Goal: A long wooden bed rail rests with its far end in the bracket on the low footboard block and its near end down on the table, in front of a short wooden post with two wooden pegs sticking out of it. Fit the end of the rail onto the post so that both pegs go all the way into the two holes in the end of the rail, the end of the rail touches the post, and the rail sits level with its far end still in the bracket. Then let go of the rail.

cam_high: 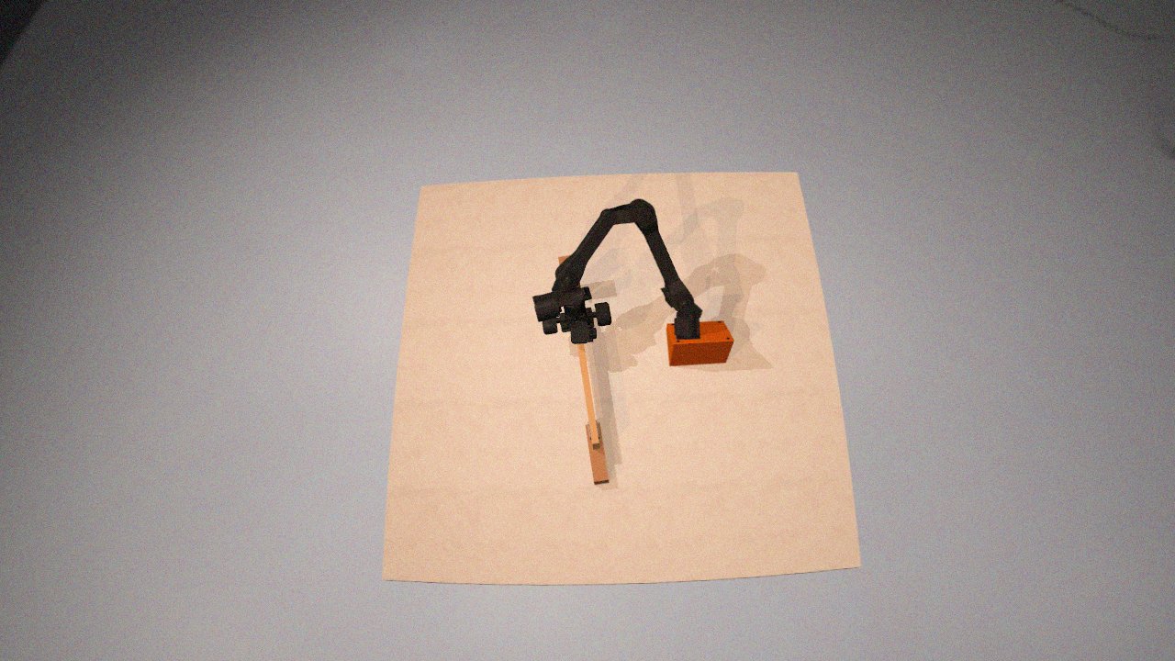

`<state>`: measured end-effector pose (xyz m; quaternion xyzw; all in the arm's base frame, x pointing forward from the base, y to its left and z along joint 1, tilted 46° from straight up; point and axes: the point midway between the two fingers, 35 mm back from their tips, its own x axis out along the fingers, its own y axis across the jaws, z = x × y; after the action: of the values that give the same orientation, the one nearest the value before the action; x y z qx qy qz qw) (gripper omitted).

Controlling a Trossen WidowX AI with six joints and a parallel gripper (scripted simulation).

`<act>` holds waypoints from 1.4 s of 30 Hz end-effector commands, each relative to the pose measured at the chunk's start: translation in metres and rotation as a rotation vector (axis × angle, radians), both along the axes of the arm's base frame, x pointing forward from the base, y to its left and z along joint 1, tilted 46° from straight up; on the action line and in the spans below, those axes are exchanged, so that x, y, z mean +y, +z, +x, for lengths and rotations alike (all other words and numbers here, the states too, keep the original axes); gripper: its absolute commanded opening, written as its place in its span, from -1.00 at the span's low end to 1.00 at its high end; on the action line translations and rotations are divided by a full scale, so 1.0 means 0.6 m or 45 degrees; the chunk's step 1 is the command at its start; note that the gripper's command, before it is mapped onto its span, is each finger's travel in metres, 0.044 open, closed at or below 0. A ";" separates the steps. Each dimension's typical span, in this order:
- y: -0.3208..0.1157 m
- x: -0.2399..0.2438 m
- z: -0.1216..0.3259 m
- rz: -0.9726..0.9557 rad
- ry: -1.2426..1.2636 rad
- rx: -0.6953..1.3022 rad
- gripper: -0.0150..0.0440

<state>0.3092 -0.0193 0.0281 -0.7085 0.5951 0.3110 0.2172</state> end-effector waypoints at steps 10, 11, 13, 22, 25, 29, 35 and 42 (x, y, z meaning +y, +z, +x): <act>0.008 -0.004 0.005 0.002 0.004 -0.005 -0.49; 0.008 -0.004 0.005 0.002 0.004 -0.005 -0.49; 0.009 -0.005 0.005 0.002 0.004 -0.005 -0.49; 0.012 -0.008 0.006 0.002 0.004 -0.005 -0.49; 0.014 -0.009 0.006 0.002 0.004 -0.005 -0.49; 0.015 -0.010 0.006 0.002 0.004 -0.005 -0.49; 0.017 -0.012 0.007 0.001 0.004 -0.005 -0.49; 0.020 -0.014 0.007 0.001 0.004 -0.005 -0.49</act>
<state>0.3116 -0.0282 0.0373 -0.7085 0.5952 0.3107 0.2171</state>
